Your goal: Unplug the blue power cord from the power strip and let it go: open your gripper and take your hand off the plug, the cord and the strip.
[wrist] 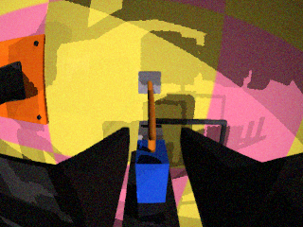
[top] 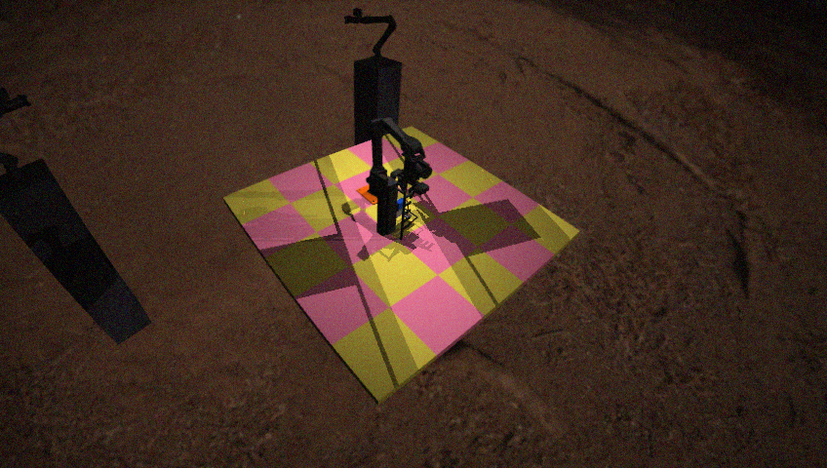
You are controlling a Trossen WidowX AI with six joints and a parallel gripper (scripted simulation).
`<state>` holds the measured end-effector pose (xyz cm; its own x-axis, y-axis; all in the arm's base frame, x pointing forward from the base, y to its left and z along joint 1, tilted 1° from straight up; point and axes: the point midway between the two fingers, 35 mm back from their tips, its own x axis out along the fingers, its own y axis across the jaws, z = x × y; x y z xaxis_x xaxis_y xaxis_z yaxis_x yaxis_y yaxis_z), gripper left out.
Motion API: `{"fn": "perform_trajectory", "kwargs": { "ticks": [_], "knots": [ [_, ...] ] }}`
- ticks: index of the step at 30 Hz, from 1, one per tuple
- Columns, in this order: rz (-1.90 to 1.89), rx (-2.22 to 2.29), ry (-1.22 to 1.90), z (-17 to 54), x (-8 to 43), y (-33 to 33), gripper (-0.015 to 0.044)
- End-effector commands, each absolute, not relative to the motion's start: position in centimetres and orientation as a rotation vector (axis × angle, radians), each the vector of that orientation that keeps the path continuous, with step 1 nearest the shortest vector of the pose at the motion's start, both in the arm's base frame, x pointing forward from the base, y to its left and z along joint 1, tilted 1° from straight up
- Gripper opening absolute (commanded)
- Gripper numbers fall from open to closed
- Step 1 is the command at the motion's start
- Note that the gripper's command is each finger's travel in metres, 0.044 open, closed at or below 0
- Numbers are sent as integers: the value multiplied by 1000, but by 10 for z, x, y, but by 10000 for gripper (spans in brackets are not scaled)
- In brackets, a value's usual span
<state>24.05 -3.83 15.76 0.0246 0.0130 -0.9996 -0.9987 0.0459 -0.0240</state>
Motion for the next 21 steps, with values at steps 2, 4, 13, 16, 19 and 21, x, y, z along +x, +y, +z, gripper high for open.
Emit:
{"fn": "perform_trajectory", "kwargs": {
  "ticks": [2,4,13,16,19,21],
  "knots": [
    [1172,-1176,1200,157,240,-44,160],
    [1172,-1176,1200,157,240,-48,160],
    [1172,-1177,1201,157,239,-62,160],
    [1172,-1177,1202,157,239,-67,160],
    [1171,-1177,1202,157,238,-71,160],
    [1171,-1178,1202,157,238,-74,160]
  ]
}}
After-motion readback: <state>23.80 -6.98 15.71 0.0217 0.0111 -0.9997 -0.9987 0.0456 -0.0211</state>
